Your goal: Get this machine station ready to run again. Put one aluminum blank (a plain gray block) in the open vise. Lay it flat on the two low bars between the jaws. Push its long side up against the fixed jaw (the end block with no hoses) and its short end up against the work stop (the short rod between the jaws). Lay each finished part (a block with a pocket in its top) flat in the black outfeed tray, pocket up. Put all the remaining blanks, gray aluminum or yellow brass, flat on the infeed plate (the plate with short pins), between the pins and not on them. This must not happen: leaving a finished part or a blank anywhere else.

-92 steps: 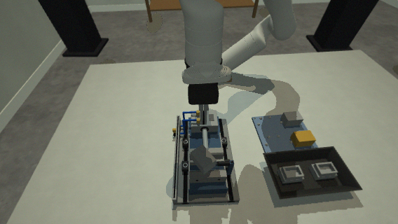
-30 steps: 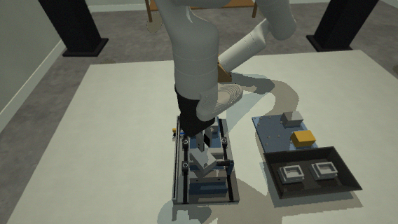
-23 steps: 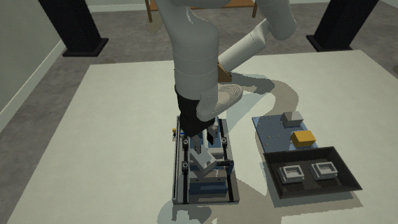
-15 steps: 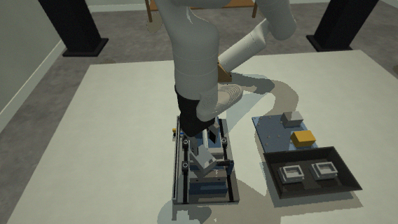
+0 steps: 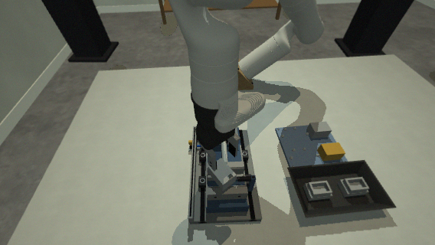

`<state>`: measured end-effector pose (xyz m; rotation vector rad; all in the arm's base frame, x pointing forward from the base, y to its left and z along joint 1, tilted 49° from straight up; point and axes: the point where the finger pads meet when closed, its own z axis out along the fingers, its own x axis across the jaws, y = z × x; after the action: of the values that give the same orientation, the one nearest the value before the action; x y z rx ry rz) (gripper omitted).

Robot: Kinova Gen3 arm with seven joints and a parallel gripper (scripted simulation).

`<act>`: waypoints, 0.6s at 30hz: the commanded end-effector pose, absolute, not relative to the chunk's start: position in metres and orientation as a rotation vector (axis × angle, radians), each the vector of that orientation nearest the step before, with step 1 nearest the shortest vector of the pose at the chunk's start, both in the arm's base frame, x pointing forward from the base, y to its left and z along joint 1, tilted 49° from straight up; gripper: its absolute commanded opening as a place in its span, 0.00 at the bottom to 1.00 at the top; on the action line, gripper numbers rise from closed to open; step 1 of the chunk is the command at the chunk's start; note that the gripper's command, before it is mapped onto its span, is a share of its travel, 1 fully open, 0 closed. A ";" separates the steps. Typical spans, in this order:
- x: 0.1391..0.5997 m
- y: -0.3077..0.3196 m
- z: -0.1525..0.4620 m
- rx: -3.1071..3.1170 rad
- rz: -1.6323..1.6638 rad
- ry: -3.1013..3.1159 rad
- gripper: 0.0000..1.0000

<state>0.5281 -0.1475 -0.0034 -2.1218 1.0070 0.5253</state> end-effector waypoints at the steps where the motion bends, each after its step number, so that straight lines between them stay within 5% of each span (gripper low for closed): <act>1: 0.528 -0.149 -0.003 -2.122 0.522 1.009 1.00; 18: 0.528 -0.143 -0.008 -2.122 0.522 1.008 1.00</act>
<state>0.5285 -0.1438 -0.0072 -2.1225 1.0080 0.5231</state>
